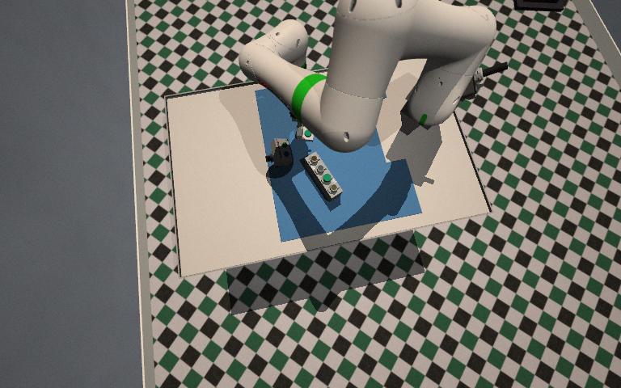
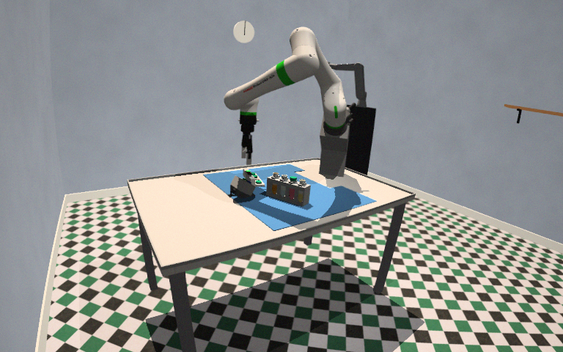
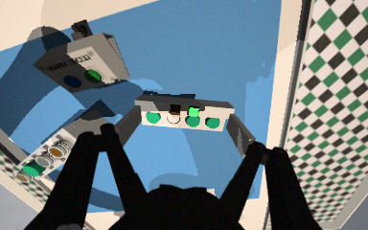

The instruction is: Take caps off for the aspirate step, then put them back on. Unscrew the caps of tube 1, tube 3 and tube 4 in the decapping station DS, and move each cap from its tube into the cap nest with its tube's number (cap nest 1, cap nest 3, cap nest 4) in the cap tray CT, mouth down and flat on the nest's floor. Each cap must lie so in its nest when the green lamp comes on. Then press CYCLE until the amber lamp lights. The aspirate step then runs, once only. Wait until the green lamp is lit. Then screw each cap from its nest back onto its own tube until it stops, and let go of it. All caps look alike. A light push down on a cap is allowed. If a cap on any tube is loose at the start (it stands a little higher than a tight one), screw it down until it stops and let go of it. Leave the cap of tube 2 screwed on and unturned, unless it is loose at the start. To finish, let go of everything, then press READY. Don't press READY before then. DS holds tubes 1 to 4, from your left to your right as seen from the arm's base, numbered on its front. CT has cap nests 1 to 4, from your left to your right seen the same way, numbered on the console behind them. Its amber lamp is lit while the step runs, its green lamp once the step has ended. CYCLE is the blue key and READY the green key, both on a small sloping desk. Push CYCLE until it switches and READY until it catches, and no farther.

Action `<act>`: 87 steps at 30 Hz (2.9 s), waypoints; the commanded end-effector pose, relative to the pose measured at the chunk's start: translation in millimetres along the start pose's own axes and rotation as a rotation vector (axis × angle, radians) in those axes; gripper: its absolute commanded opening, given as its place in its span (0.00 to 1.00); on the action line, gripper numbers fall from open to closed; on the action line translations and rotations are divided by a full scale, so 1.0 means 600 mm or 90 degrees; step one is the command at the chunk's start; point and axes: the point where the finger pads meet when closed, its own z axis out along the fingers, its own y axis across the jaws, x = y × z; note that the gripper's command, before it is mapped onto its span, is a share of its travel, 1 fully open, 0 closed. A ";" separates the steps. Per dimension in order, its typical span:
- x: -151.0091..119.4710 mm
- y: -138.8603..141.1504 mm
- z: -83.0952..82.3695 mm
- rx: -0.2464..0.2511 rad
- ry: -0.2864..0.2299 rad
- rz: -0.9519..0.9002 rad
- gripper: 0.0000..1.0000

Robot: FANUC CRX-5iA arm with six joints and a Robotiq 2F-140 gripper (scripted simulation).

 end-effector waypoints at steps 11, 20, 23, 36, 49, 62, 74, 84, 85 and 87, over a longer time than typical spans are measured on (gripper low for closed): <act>0.000 0.000 0.000 0.000 0.000 0.000 1.00; 0.000 0.000 0.000 0.000 0.000 0.000 1.00; 0.000 0.000 0.000 0.000 0.000 0.000 1.00; 0.000 0.000 0.000 0.000 0.000 0.000 1.00; -0.050 -0.066 -0.050 0.000 0.000 0.000 0.29; -0.099 -0.130 -0.098 0.000 0.000 0.000 0.29; -0.099 -0.130 -0.065 0.000 0.000 0.000 0.29; -0.098 -0.130 0.018 0.000 0.000 0.000 0.29; -0.098 -0.130 0.027 0.000 0.000 0.000 0.29; -0.098 -0.130 0.035 0.000 0.000 0.000 0.29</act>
